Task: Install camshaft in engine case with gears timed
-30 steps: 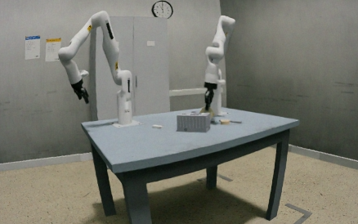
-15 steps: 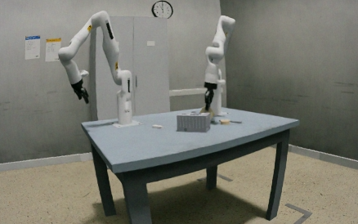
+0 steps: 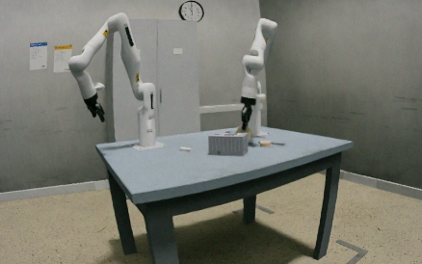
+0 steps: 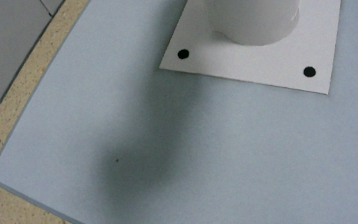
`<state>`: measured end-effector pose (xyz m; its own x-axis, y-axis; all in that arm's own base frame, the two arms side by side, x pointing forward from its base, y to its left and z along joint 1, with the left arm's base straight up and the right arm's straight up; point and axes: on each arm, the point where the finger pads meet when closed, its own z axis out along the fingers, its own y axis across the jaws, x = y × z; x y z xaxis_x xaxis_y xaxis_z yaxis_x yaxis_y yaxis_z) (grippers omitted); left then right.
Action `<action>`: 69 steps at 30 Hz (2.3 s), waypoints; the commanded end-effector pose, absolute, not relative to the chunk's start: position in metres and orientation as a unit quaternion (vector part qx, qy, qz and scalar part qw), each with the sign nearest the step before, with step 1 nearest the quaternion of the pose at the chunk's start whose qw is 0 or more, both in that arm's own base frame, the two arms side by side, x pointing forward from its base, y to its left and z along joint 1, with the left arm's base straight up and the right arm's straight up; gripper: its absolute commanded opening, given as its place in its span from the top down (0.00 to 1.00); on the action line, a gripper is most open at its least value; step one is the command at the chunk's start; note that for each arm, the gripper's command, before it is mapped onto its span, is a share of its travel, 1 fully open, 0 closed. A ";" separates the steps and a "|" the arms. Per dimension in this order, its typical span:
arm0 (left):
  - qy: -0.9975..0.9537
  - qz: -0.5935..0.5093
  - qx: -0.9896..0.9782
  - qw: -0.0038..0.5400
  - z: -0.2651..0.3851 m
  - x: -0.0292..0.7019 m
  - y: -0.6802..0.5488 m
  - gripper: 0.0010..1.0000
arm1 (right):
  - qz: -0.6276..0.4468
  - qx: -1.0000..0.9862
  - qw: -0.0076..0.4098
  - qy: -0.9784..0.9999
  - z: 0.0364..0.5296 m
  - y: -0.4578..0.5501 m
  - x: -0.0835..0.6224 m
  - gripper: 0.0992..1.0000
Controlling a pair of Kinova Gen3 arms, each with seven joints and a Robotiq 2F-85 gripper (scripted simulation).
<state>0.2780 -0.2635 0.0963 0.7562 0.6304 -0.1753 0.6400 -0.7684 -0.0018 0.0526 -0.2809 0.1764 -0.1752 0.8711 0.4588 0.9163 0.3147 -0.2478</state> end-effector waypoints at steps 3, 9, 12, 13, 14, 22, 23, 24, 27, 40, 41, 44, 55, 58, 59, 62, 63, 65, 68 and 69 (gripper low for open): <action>0.339 -0.082 0.937 0.030 0.097 0.278 -0.264 0.83 | -0.042 -0.584 0.267 -0.766 0.177 -0.281 0.053 0.00; 0.339 -0.082 0.937 0.030 0.097 0.279 -0.264 0.83 | -0.042 -0.584 0.267 -0.766 0.177 -0.281 0.053 0.00; 0.339 -0.082 0.937 0.030 0.097 0.279 -0.265 0.83 | -0.042 -0.584 0.267 -0.766 0.177 -0.281 0.053 0.00; 0.339 -0.082 0.937 0.030 0.097 0.279 -0.265 0.83 | -0.042 -0.584 0.267 -0.766 0.177 -0.281 0.053 0.00; 0.339 -0.082 0.937 0.030 0.097 0.279 -0.265 0.83 | -0.042 -0.584 0.267 -0.766 0.177 -0.281 0.053 0.00; 0.339 -0.082 0.937 0.030 0.097 0.282 -0.268 0.83 | -0.042 -0.584 0.267 -0.766 0.177 -0.281 0.053 0.00; 0.339 -0.082 0.937 0.030 0.097 0.282 -0.268 0.83 | -0.042 -0.584 0.267 -0.766 0.177 -0.281 0.053 0.00; 0.339 -0.082 0.937 0.030 0.097 0.282 -0.269 0.83 | -0.042 -0.584 0.267 -0.766 0.177 -0.281 0.053 0.00; 0.339 -0.082 0.937 0.030 0.097 0.283 -0.270 0.83 | -0.042 -0.584 0.267 -0.766 0.177 -0.281 0.053 0.00; 0.339 -0.082 0.937 0.030 0.097 0.286 -0.273 0.83 | -0.042 -0.584 0.267 -0.766 0.177 -0.281 0.053 0.00; 0.339 -0.082 0.937 0.030 0.097 0.286 -0.274 0.83 | -0.042 -0.584 0.267 -0.766 0.177 -0.281 0.053 0.00; 0.339 -0.082 0.937 0.030 0.097 0.287 -0.274 0.83 | -0.042 -0.584 0.267 -0.766 0.177 -0.281 0.053 0.00; 0.339 -0.082 0.937 0.030 0.097 0.287 -0.274 0.83 | -0.042 -0.584 0.267 -0.766 0.177 -0.281 0.053 0.00; 0.339 -0.082 0.937 0.030 0.097 0.287 -0.274 0.83 | -0.042 -0.584 0.267 -0.766 0.177 -0.281 0.053 0.00; 0.339 -0.082 0.937 0.030 0.097 0.287 -0.274 0.83 | -0.042 -0.584 0.267 -0.766 0.177 -0.281 0.053 0.00; 0.339 -0.082 0.937 0.030 0.097 0.287 -0.274 0.83 | -0.042 -0.584 0.267 -0.766 0.177 -0.281 0.053 0.00; 0.339 -0.082 0.937 0.030 0.097 0.287 -0.274 0.83 | -0.042 -0.584 0.267 -0.766 0.177 -0.281 0.053 0.00; 0.339 -0.082 0.937 0.030 0.097 0.287 -0.274 0.83 | -0.042 -0.584 0.267 -0.766 0.177 -0.281 0.053 0.00; 0.339 -0.082 0.937 0.030 0.097 0.287 -0.274 0.83 | -0.042 -0.584 0.267 -0.766 0.177 -0.281 0.053 0.00; 0.339 -0.082 0.937 0.030 0.097 0.287 -0.274 0.83 | -0.042 -0.584 0.267 -0.766 0.177 -0.281 0.053 0.00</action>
<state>0.2864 -0.2736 0.0963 0.7562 0.6304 -0.1753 0.6400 -0.7684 -0.0020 0.0526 -0.2809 0.1764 -0.1752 0.8711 0.4588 0.9163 0.3147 -0.2478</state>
